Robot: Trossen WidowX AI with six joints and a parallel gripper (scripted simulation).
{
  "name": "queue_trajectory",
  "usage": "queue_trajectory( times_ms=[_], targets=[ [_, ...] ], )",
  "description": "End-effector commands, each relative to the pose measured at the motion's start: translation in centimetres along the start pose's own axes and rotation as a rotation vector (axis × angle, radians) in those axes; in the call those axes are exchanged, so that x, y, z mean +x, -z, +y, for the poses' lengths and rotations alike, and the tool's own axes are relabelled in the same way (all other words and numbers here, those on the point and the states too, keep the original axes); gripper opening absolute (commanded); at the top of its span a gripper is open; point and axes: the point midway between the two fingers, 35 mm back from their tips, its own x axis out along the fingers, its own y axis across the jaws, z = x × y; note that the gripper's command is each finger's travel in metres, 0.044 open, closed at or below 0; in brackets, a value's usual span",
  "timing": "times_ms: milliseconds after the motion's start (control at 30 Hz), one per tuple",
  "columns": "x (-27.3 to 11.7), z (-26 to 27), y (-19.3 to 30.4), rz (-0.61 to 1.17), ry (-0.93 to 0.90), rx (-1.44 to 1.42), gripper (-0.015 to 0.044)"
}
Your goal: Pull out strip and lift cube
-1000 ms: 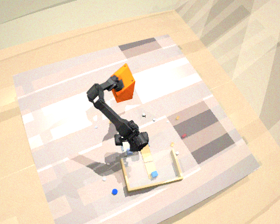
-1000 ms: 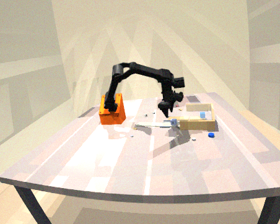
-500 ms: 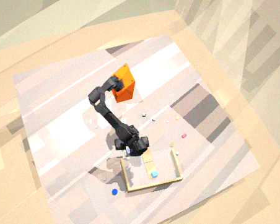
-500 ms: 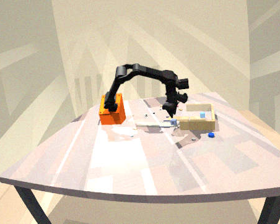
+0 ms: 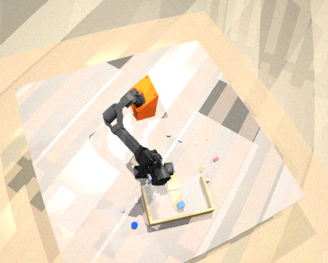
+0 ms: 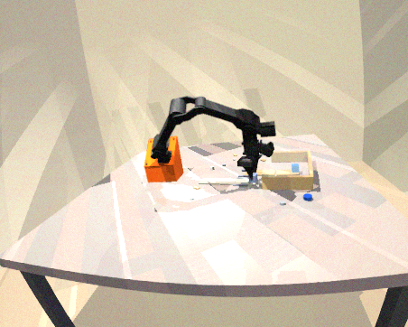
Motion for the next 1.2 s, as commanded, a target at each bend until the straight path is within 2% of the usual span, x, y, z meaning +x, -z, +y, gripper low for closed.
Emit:
queue_trajectory(
  times_ms=[0, 333, 433, 733, 867, 1167],
  targets=[
    [0.6, -0.1, 0.1, 0.001, 0.007, -0.007, 0.025],
    [2.0, -0.2, 0.2, 0.001, 0.008, -0.008, 0.025],
    [1.7, -0.1, 0.1, 0.001, 0.002, 0.0, 0.0171],
    [1.7, -0.1, 0.1, 0.001, 0.002, 0.0, 0.0111],
    [1.5, -0.1, 0.3, 0.001, 0.002, 0.0, 0.0006],
    [-1.3, -0.1, 4.1, 0.004, 0.003, -0.007, 0.0]
  ],
)
